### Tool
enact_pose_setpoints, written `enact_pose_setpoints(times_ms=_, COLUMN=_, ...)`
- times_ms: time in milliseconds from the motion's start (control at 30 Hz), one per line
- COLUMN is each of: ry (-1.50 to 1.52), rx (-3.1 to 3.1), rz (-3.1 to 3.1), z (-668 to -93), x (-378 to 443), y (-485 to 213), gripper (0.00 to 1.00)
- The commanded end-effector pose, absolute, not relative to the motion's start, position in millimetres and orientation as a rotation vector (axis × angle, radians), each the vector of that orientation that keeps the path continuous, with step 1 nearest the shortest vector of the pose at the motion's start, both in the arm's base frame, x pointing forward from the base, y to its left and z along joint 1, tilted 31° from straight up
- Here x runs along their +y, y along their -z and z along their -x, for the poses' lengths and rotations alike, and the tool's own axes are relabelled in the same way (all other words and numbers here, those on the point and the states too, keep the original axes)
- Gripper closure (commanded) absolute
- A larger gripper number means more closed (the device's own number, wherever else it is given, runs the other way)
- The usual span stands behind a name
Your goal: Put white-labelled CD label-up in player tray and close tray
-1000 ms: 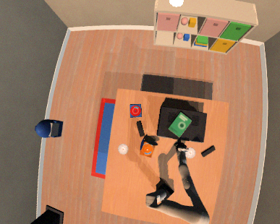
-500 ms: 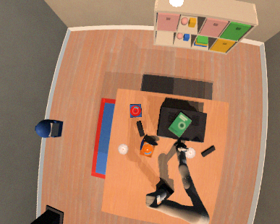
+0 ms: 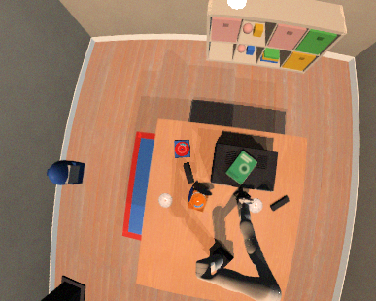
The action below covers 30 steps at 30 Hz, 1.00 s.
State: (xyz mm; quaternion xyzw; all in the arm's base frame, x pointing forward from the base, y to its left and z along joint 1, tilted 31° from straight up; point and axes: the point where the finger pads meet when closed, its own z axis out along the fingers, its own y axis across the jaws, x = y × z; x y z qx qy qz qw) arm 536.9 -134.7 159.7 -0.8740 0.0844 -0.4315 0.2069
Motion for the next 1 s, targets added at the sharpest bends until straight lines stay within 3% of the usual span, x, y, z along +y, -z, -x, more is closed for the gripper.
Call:
enact_pose_setpoints(times_ms=0, ry=1.205, rx=0.234, rz=2.434, z=-537.5, x=-135.0, y=-160.7, gripper=0.90)
enact_pose_setpoints(times_ms=967, ry=1.205, rx=0.234, rz=2.434, z=-508.9, x=-131.9, y=-152.3, gripper=0.90)
